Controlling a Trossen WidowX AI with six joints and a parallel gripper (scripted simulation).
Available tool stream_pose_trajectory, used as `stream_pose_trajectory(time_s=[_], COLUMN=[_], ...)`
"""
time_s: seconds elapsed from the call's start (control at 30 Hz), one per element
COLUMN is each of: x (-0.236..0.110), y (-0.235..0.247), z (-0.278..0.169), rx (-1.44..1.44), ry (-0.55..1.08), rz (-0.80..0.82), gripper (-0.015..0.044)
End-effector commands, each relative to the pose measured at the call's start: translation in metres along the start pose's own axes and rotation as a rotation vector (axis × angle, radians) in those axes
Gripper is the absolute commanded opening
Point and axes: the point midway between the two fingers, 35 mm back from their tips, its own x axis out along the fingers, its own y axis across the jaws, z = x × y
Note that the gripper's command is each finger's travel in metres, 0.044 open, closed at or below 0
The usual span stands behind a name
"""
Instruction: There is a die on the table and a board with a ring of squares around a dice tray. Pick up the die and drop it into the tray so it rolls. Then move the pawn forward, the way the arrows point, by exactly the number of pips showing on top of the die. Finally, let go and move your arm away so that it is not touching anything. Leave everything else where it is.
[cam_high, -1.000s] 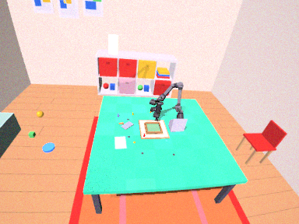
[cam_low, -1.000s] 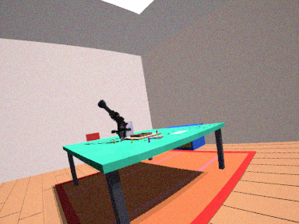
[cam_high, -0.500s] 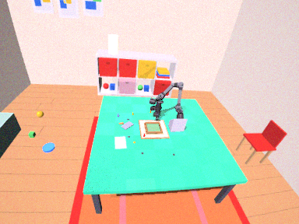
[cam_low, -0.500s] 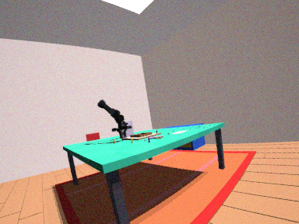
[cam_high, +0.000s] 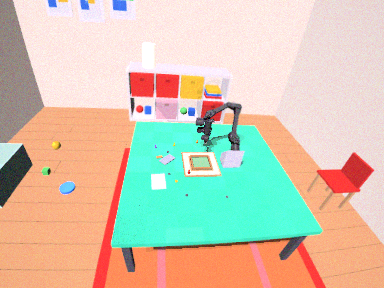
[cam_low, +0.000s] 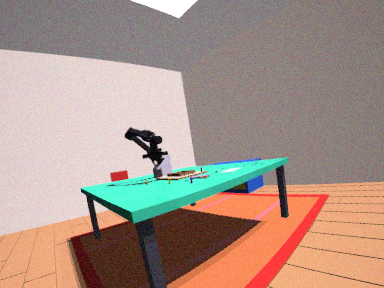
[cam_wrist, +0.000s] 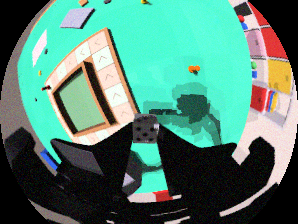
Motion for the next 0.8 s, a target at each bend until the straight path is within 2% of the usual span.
stream_pose_trajectory(time_s=[0.0, 0.2, 0.77], x=[-0.022, -0.025, -0.014], y=[-0.004, -0.003, 0.051], z=[0.000, 0.000, 0.011], rx=[0.009, -0.014, -0.592], ry=[-0.015, -0.016, -0.014], rz=[-0.009, -0.010, -0.002], gripper=[0.0000, 0.0000, 0.0000])
